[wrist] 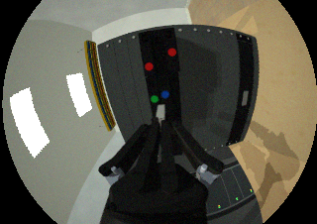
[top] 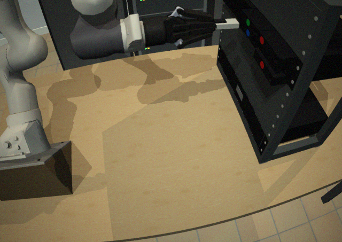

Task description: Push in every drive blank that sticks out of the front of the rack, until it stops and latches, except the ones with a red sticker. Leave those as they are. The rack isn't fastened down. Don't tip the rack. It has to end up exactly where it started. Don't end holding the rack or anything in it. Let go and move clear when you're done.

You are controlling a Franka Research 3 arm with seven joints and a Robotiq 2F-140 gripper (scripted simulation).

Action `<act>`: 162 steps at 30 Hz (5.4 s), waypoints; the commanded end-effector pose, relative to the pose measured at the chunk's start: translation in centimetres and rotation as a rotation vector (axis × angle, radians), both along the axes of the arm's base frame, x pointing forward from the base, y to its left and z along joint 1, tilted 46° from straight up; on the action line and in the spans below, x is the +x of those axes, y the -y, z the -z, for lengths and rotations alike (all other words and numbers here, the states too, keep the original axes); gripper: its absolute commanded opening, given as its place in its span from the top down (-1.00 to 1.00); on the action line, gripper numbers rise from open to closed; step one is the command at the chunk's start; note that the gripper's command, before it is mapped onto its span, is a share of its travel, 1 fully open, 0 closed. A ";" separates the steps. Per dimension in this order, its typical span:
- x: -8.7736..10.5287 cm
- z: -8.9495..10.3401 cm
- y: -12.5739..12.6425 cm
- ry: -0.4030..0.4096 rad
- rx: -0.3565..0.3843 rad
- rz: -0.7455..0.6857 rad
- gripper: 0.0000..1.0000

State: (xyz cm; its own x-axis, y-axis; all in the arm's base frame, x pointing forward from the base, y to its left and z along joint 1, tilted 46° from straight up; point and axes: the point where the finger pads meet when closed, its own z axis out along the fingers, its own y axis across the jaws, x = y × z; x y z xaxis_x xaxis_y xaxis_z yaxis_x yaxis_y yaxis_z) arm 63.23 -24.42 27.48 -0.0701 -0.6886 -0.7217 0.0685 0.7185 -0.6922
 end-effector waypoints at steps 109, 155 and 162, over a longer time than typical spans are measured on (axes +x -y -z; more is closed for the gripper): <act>3.2 2.9 1.3 -0.002 -0.004 0.002 1.00; 4.7 3.1 1.4 -0.002 -0.004 0.002 1.00; 4.7 3.1 1.4 -0.002 -0.004 0.002 1.00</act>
